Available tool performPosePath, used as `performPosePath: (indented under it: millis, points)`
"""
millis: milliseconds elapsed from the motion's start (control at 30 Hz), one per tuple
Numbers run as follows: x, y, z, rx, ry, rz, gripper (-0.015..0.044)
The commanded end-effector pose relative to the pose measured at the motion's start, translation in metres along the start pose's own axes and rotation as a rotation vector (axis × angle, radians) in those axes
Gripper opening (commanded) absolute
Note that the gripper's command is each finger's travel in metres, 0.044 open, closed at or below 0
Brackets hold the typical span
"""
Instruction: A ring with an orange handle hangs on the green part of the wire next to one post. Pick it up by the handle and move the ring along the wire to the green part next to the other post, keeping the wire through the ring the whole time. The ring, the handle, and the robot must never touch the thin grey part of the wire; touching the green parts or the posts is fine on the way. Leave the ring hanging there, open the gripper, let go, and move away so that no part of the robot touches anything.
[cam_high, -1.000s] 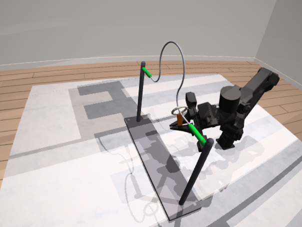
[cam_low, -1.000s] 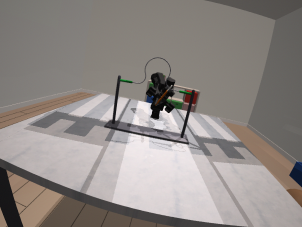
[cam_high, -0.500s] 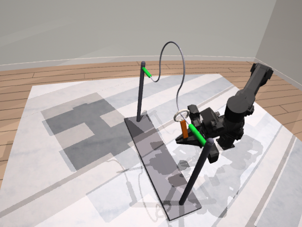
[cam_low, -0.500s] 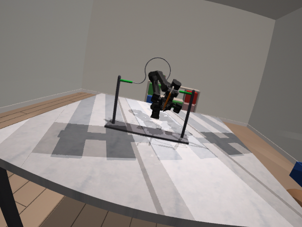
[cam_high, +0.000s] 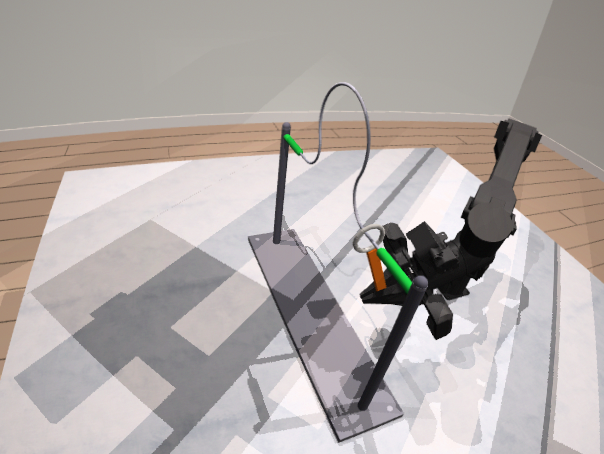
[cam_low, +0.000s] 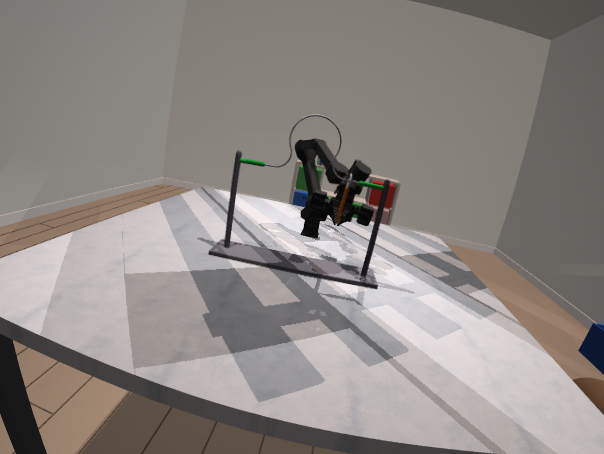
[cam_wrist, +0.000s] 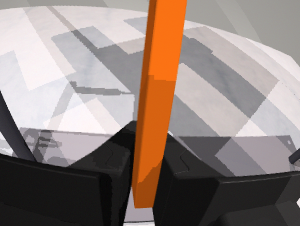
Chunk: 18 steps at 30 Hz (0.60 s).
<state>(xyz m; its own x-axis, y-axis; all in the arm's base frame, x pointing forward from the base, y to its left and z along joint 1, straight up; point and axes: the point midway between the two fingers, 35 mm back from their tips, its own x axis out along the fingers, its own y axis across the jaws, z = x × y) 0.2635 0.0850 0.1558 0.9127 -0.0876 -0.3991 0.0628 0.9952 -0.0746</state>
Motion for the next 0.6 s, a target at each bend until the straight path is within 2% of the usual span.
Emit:
performPosePath:
  millis: [0, 567]
  points:
    - [-0.001, 0.008, 0.002, 0.023, 0.0, 0.005, -0.015]
    - [-0.004, 0.026, 0.002, 0.034, 0.0, 0.011, -0.015]
